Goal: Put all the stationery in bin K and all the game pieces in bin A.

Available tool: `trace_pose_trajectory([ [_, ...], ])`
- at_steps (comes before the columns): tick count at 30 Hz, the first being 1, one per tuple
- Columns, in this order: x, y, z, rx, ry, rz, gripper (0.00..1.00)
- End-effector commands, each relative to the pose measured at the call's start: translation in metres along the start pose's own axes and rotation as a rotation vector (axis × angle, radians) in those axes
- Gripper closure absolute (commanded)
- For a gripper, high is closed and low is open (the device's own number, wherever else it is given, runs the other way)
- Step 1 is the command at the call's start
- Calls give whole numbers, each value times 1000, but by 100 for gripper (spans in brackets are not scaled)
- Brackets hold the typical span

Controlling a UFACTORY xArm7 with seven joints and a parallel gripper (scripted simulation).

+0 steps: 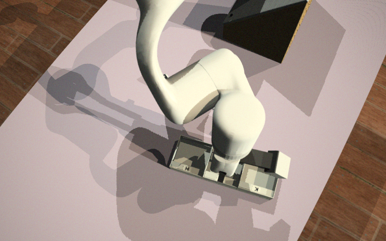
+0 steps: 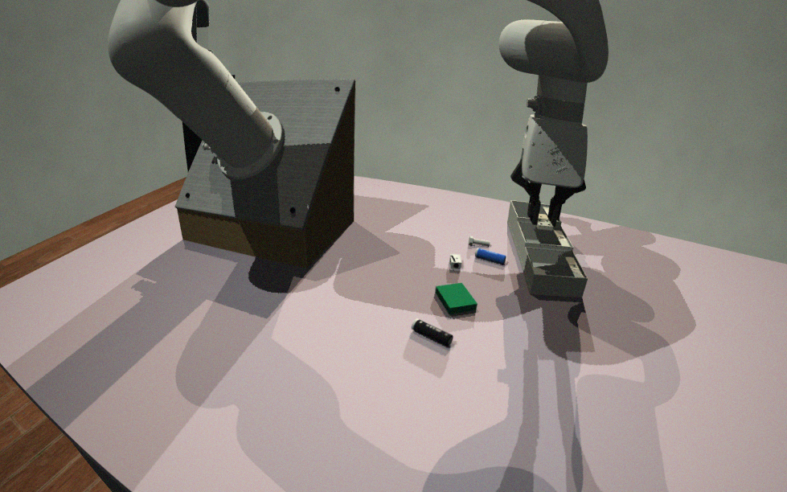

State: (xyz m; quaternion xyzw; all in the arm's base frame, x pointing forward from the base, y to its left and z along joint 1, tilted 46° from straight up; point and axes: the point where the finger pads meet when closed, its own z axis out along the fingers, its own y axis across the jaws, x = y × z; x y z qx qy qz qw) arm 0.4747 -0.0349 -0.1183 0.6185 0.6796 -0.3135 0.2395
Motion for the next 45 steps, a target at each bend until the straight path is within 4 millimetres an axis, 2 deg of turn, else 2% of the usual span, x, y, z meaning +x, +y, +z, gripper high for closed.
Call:
trace_pose_trajectory([
  [1, 1, 2, 6, -5, 3, 0, 100],
  [20, 1, 2, 39, -5, 3, 0, 100],
  [32, 1, 2, 39, -5, 3, 0, 100],
  [33, 1, 2, 39, -5, 3, 0, 69],
  [45, 1, 2, 39, -5, 3, 0, 69],
])
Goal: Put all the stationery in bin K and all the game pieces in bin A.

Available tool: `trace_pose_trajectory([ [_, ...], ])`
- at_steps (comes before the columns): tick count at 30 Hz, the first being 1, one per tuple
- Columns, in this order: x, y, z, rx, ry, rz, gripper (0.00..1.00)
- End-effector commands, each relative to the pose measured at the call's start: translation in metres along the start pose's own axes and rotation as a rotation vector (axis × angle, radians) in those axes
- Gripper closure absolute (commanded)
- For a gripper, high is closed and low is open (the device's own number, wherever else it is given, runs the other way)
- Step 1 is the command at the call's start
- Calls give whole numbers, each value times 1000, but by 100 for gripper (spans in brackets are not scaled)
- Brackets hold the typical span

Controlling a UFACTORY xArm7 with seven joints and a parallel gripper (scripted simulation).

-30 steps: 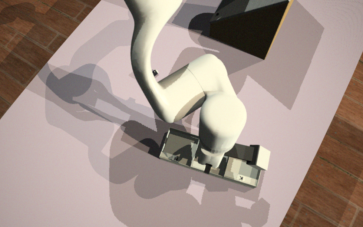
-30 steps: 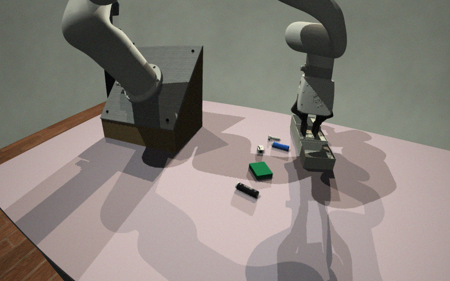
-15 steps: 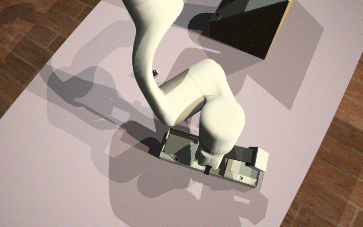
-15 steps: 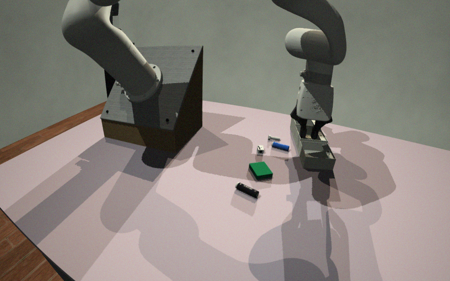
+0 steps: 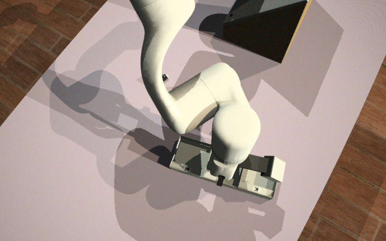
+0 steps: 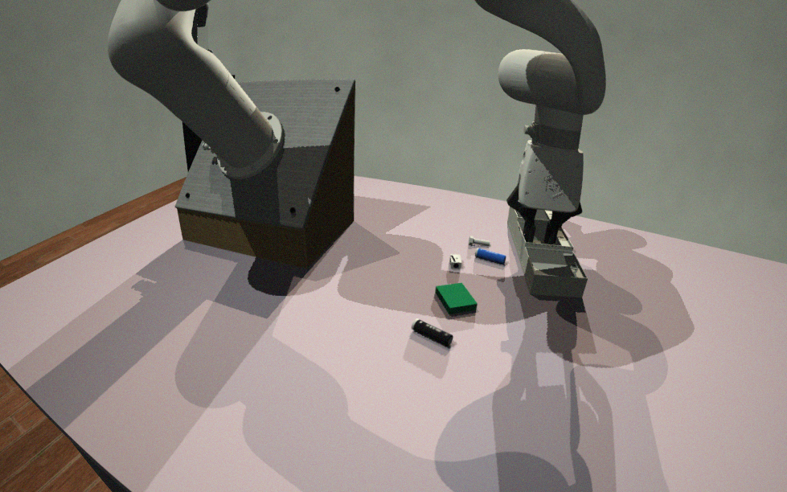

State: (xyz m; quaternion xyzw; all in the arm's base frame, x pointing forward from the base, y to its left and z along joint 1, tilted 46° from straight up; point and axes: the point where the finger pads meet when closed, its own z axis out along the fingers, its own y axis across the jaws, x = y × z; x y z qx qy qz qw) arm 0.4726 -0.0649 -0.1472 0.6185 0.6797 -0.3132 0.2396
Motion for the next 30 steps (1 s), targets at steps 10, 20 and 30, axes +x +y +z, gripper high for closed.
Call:
trace_pose_trajectory([
  [10, 1, 2, -9, -4, 2, 0, 69],
  [20, 1, 2, -20, -4, 2, 0, 69],
  [30, 1, 1, -34, -4, 2, 0, 69],
])
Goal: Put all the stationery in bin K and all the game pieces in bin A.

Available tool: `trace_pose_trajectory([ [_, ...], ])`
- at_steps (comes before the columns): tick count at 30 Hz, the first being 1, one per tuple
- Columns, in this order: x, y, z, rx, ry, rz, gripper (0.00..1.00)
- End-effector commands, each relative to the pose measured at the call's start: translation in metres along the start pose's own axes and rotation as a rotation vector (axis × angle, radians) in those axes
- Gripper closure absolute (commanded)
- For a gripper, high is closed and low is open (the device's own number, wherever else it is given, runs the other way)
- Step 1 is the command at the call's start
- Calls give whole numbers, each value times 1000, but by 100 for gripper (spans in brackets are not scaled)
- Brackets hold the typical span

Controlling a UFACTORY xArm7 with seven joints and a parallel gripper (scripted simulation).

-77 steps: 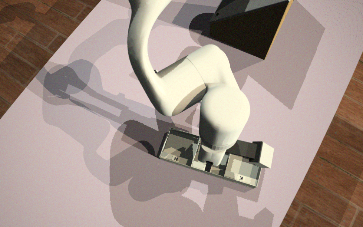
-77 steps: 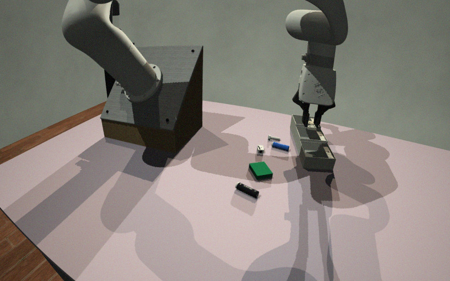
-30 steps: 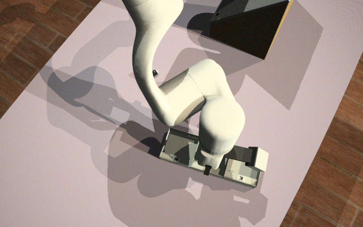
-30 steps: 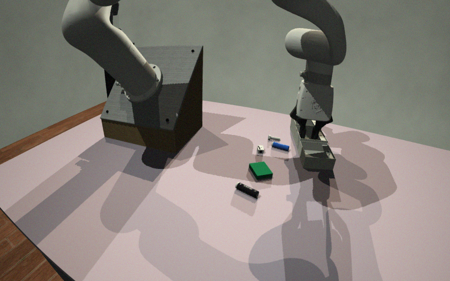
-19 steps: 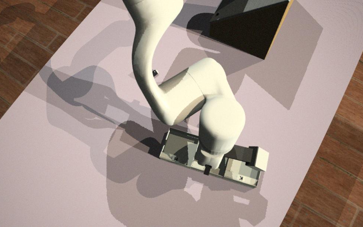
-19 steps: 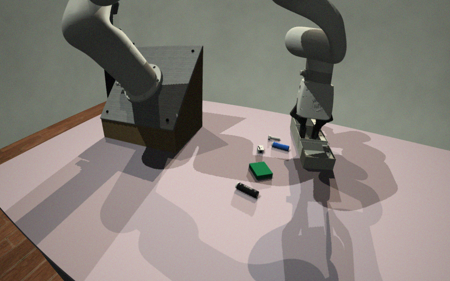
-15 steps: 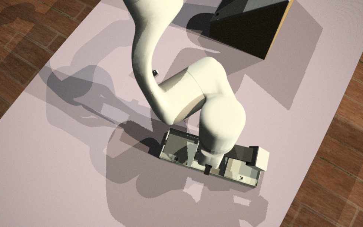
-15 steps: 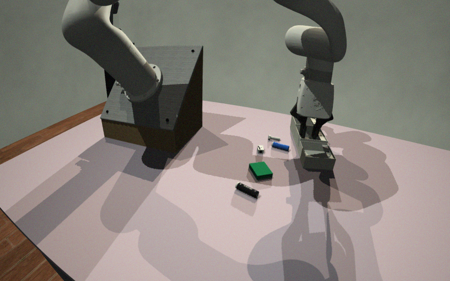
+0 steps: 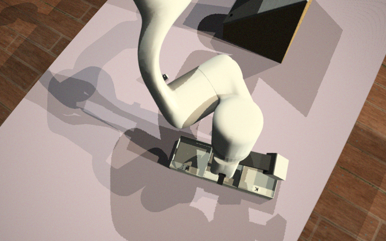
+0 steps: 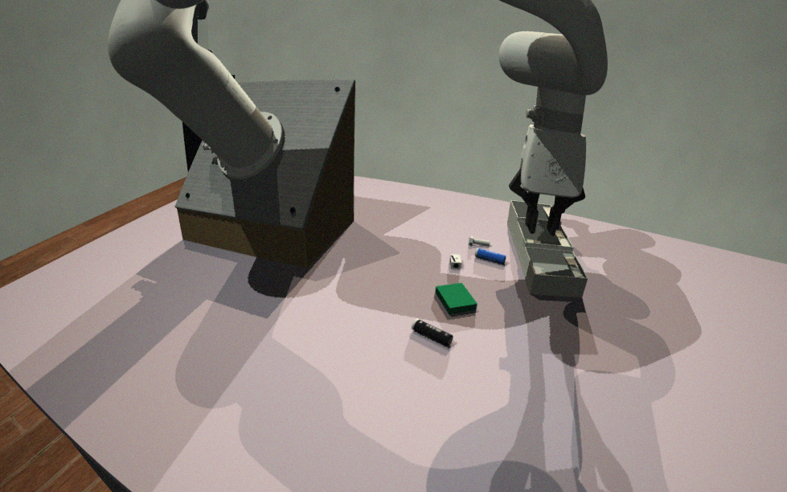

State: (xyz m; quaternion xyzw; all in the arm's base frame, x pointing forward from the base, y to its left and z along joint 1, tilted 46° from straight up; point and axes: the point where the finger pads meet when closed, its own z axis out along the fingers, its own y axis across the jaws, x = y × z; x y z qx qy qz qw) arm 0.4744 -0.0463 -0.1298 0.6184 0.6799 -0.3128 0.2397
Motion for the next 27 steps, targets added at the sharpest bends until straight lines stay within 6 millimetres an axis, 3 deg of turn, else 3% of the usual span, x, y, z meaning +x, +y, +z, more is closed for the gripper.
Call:
trace_pose_trajectory([
  [1, 1, 1, -13, -4, 2, 0, 69],
  [4, 1, 1, -28, -4, 2, 0, 69],
  [12, 1, 1, -28, -4, 2, 0, 69],
  [13, -5, -5, -28, -4, 2, -50, 44],
  [16, -11, -10, -28, -4, 2, -100, 44],
  [24, -61, -55, -29, -4, 0, -376, 44],
  [27, -79, -72, -29, -4, 1, -382, 44],
])
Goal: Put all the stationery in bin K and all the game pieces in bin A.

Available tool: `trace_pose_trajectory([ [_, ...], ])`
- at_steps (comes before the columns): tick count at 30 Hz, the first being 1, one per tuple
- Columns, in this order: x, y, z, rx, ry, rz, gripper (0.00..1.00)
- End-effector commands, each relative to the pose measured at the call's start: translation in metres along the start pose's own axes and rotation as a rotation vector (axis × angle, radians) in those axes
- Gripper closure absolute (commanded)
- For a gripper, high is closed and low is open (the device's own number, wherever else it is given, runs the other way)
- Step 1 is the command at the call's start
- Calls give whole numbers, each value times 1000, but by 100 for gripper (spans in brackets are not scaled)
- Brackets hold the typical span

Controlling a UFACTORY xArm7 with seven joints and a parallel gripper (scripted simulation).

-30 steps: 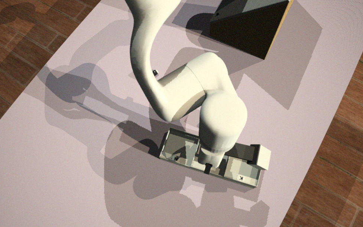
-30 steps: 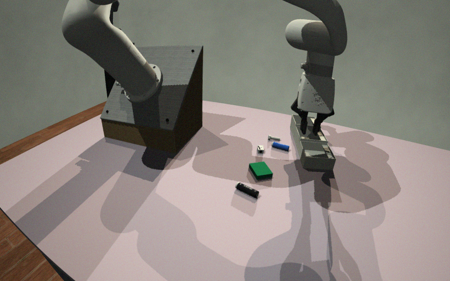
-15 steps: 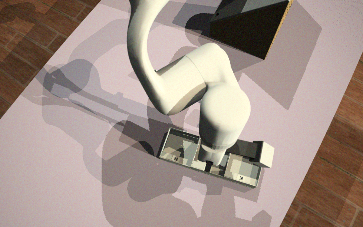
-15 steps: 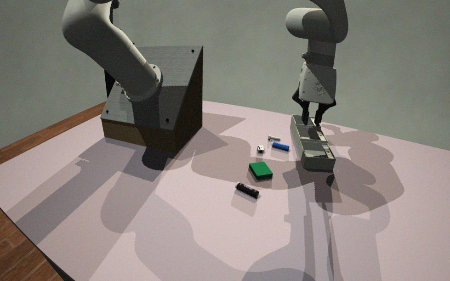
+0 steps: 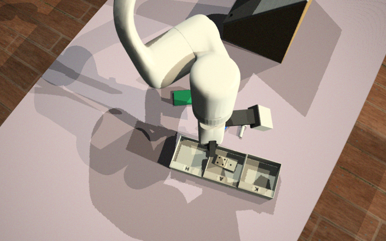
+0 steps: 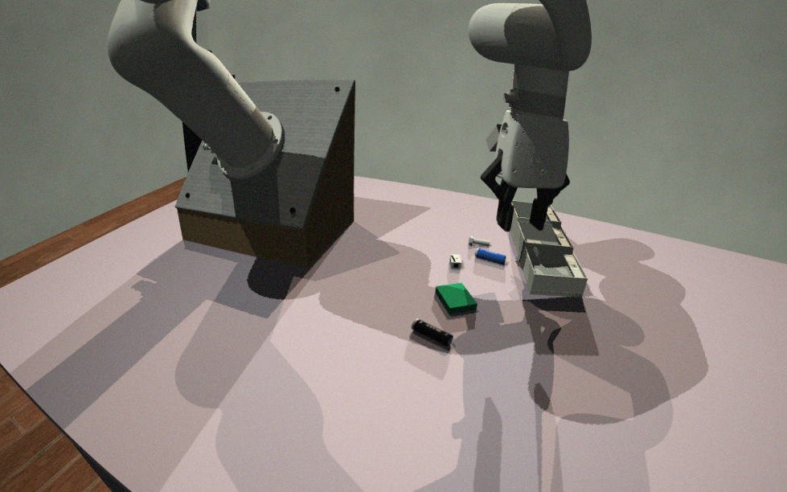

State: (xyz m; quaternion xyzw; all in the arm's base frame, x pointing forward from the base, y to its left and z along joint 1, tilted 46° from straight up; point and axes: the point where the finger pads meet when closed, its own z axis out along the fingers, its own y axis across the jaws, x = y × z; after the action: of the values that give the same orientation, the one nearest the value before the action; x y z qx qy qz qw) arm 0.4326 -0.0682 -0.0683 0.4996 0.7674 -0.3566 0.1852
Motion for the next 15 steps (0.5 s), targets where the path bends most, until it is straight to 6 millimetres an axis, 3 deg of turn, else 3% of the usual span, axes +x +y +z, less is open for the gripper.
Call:
trace_pose_trajectory([
  [1, -21, -36, -4, -21, 9, -56, 44],
  [4, -34, -58, -4, -21, 9, -56, 44],
  [6, -34, -58, -4, -21, 9, -56, 44],
  [15, -69, -122, -3, -20, 9, -56, 44],
])
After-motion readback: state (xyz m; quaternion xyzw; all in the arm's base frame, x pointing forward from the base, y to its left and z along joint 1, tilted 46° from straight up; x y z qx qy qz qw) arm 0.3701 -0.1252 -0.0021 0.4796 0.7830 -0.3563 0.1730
